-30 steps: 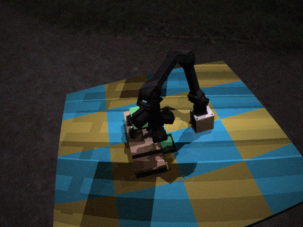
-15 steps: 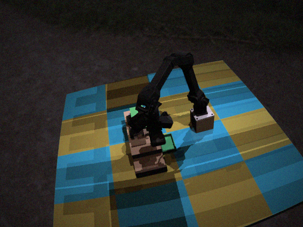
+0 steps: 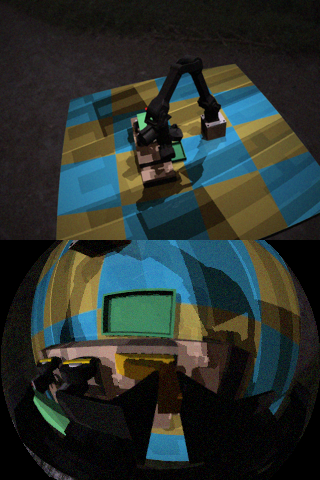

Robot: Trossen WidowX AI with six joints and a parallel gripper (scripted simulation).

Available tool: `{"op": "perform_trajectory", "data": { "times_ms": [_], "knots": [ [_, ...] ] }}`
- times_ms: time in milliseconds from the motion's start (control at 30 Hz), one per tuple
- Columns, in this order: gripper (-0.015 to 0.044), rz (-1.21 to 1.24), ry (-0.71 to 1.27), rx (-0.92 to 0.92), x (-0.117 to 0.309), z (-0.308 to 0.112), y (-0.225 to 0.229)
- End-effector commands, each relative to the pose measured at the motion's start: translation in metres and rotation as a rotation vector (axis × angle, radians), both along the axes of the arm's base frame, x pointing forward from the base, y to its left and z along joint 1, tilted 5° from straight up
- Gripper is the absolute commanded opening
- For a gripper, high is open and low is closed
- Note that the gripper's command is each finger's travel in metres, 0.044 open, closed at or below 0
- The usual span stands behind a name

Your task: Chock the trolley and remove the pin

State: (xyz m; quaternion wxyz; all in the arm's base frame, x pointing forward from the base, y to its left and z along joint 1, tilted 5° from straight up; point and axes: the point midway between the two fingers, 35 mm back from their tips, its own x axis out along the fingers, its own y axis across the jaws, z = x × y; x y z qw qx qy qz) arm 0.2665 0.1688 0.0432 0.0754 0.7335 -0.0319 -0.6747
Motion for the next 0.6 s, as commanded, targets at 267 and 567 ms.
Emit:
{"op": "perform_trajectory", "data": {
  "times_ms": [267,567],
  "knots": [
    [0.0,0.004,-0.002,-0.004,0.001,-0.002,-0.007],
    [0.0,0.004,-0.002,-0.005,0.0,-0.002,-0.016]
  ]
}}
